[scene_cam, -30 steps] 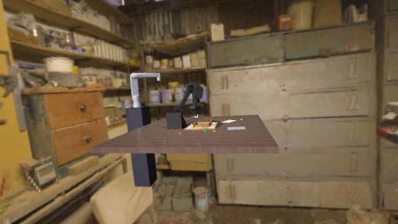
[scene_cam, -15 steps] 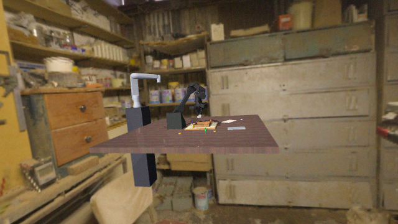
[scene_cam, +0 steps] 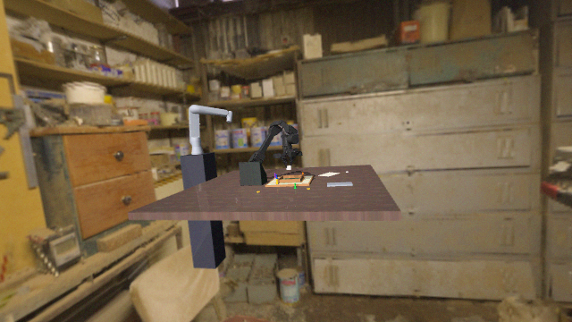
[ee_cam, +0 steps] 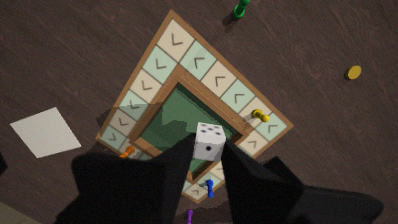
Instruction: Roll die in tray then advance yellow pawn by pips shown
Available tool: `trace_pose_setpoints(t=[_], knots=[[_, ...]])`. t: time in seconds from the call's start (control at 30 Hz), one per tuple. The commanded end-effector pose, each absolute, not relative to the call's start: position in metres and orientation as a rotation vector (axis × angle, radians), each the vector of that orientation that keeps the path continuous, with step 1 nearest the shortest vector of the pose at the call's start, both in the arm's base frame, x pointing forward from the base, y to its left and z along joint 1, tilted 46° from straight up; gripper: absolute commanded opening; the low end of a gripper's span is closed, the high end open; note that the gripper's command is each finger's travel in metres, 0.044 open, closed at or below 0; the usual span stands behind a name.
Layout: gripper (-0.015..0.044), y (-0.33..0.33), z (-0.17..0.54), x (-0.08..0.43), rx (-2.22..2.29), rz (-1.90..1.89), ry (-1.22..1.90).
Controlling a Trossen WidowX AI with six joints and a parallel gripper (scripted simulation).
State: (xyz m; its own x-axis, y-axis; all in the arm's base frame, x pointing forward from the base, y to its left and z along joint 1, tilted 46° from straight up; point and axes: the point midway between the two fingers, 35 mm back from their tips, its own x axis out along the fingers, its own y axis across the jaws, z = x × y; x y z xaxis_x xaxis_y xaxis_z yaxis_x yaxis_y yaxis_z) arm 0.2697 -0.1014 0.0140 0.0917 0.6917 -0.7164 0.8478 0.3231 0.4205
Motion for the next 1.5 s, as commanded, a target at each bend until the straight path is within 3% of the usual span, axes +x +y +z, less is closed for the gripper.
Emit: trace_pose_setpoints(t=[0.0,0.7,1.07,1.47], knots=[[0.0,-0.091,0.021,0.271,1.5,-0.296,1.646],[0.0,-0.049,0.041,0.268,1.839,-0.701,1.66],[0.0,-0.042,0.03,0.26,1.566,-0.967,1.571],[0.0,-0.04,0.025,0.257,1.313,-1.199,1.268]])
